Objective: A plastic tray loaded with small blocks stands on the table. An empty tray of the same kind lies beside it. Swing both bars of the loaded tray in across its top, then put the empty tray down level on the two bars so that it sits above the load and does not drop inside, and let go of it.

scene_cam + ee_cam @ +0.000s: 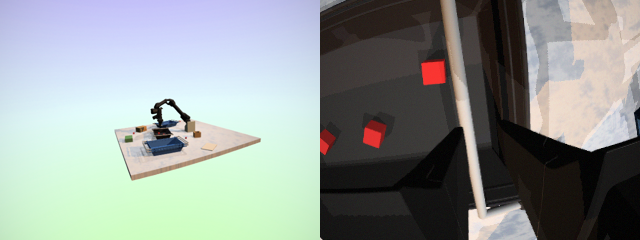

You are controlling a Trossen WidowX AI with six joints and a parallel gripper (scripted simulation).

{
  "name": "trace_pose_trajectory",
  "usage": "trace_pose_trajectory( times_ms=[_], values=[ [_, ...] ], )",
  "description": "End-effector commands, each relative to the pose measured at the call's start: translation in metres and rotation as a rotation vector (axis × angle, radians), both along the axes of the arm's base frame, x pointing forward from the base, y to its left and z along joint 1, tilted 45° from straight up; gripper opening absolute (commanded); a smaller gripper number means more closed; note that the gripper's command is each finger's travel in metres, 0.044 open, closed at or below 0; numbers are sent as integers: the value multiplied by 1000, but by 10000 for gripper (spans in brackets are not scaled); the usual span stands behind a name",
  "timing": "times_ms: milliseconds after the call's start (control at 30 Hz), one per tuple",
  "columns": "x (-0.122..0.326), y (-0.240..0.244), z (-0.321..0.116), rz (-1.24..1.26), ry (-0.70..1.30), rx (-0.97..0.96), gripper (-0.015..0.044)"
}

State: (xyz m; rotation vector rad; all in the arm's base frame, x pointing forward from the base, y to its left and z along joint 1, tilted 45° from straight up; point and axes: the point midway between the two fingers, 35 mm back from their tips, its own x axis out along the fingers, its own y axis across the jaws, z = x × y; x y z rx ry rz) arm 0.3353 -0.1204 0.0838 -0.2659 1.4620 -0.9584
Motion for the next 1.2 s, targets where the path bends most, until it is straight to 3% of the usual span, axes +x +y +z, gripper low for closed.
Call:
trace_pose_trajectory(
  times_ms=[0,733,1033,1067,1167],
  values=[
    [-1,-1,-1,0,3,1,82],
    [0,1,0,3,6,1,82],
    [14,57,57,97,86,10,82],
    [11,33,34,56,50,6,82],
    [33,48,15,46,36,9,82]
  ],
)
